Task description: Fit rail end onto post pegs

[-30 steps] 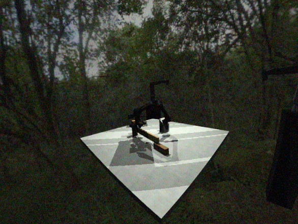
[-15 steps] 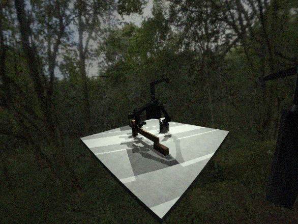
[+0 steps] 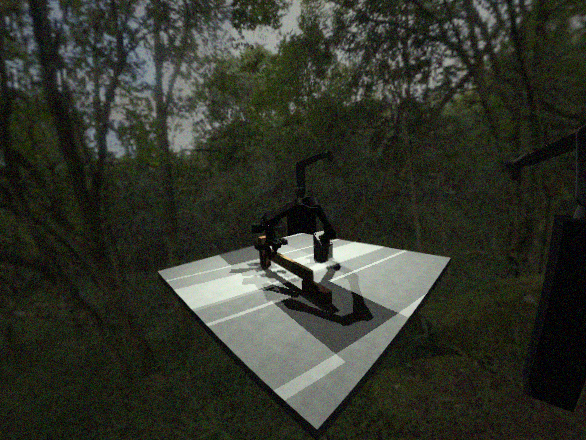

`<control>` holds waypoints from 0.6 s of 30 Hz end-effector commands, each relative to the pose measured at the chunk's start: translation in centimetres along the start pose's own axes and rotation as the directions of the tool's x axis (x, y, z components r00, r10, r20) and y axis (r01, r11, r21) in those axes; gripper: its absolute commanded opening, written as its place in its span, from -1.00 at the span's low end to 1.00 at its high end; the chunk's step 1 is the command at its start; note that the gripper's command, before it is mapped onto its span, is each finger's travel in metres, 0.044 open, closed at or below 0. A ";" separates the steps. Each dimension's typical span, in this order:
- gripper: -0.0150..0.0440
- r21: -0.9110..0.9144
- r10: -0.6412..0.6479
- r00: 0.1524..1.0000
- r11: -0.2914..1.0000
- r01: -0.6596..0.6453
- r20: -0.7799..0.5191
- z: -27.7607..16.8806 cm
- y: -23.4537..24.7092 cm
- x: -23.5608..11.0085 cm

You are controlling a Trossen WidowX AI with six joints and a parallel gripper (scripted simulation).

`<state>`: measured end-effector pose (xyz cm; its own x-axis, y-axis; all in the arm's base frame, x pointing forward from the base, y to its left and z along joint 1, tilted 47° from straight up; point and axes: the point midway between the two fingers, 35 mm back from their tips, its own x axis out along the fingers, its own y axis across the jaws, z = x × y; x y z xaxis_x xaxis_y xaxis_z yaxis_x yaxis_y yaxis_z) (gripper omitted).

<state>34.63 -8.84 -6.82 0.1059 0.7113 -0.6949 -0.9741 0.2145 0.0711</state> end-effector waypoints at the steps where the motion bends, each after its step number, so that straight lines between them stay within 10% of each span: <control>1: -0.49 0.002 -0.004 1.000 1.000 0.004 0.001 0.0 -0.1 -0.1; 18: -0.49 0.002 -0.004 1.000 1.000 0.004 0.001 0.0 0.0 0.1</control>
<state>34.65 -8.76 -6.95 0.1064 0.7129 -0.6931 -0.9742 0.2142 0.0708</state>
